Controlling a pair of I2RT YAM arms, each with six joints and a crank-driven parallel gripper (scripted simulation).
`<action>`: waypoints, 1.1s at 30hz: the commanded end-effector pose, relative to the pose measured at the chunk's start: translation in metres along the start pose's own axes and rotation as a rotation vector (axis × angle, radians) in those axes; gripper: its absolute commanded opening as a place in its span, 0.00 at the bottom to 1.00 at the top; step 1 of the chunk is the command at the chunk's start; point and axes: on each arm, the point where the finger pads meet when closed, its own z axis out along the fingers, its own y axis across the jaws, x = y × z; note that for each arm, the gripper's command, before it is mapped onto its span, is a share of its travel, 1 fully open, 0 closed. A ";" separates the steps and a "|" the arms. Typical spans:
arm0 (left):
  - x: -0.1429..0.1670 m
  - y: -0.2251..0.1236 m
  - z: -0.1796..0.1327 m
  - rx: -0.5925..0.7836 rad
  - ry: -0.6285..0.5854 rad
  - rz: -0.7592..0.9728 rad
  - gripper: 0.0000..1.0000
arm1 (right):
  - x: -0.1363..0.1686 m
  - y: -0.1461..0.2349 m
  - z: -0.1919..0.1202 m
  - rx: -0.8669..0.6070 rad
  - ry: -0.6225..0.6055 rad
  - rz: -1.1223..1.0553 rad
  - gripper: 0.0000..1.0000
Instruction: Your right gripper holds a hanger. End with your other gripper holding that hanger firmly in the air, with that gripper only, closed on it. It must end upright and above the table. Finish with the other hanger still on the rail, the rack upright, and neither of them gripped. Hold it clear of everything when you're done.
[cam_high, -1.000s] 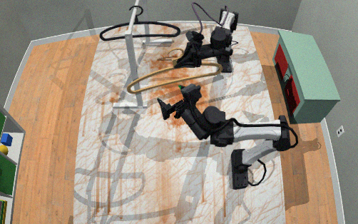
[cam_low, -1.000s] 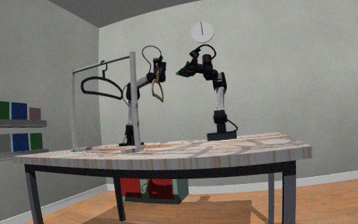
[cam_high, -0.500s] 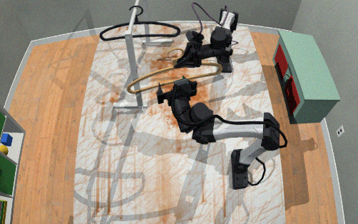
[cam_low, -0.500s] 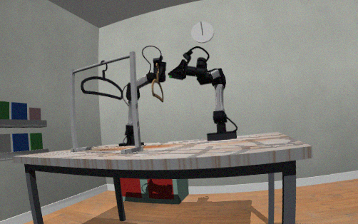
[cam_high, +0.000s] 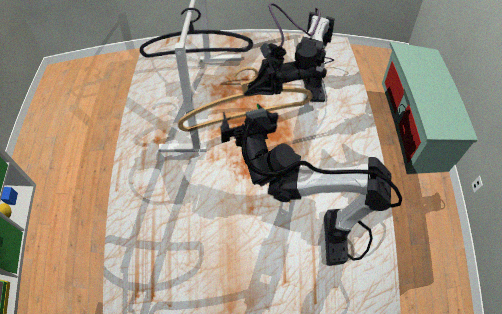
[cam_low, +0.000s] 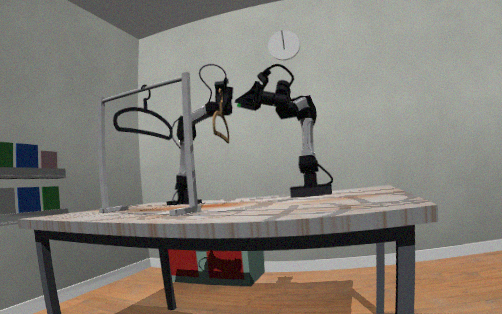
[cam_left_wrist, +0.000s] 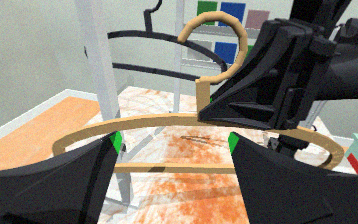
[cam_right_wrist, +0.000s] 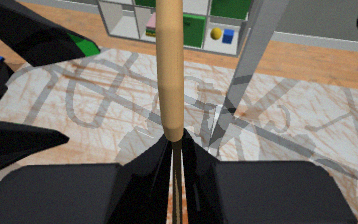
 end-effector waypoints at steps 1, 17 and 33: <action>-0.013 -0.002 0.004 0.018 -0.018 0.026 1.00 | -0.011 -0.002 -0.002 -0.001 -0.022 0.030 0.02; 0.003 0.010 0.015 0.066 0.054 0.604 0.49 | -0.011 -0.002 -0.002 -0.001 -0.022 0.030 0.02; 0.024 0.020 0.032 0.143 0.128 1.222 0.49 | -0.011 -0.002 -0.002 -0.001 -0.022 0.030 0.02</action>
